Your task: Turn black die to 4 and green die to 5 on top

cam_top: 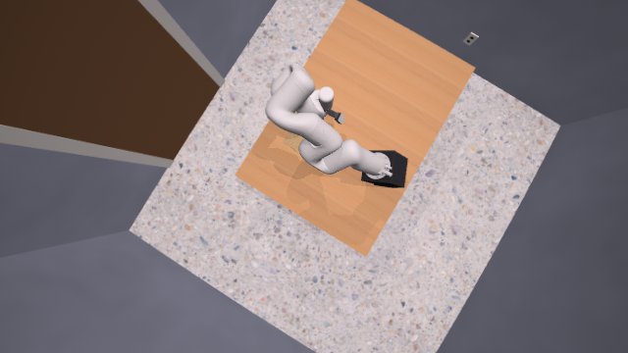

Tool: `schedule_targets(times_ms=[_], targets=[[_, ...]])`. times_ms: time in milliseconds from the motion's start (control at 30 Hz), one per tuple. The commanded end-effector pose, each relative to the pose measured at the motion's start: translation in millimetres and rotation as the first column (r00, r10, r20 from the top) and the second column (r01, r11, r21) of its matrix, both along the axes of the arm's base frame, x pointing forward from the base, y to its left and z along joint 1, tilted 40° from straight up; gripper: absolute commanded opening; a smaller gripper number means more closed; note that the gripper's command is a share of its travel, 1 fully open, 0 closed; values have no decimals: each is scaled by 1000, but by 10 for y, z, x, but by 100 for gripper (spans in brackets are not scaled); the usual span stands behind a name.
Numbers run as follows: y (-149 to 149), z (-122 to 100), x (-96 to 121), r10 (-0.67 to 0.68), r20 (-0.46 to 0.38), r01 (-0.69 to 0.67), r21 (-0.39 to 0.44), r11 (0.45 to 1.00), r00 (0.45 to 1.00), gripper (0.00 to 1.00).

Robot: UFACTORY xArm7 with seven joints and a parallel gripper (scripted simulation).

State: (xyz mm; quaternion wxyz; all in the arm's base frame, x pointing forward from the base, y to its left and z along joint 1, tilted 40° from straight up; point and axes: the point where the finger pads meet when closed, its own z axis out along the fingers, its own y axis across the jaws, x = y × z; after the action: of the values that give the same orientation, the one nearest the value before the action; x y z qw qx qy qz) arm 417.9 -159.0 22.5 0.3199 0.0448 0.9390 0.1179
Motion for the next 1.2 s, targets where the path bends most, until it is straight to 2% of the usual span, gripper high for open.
schedule_targets(times_ms=[0, 1167], targets=[[-11, 3, 0, -2, 1, 2, -1, 1000, 1000, 100], [47, -5, -28, -2, 1, 2, -1, 1000, 1000, 100]])
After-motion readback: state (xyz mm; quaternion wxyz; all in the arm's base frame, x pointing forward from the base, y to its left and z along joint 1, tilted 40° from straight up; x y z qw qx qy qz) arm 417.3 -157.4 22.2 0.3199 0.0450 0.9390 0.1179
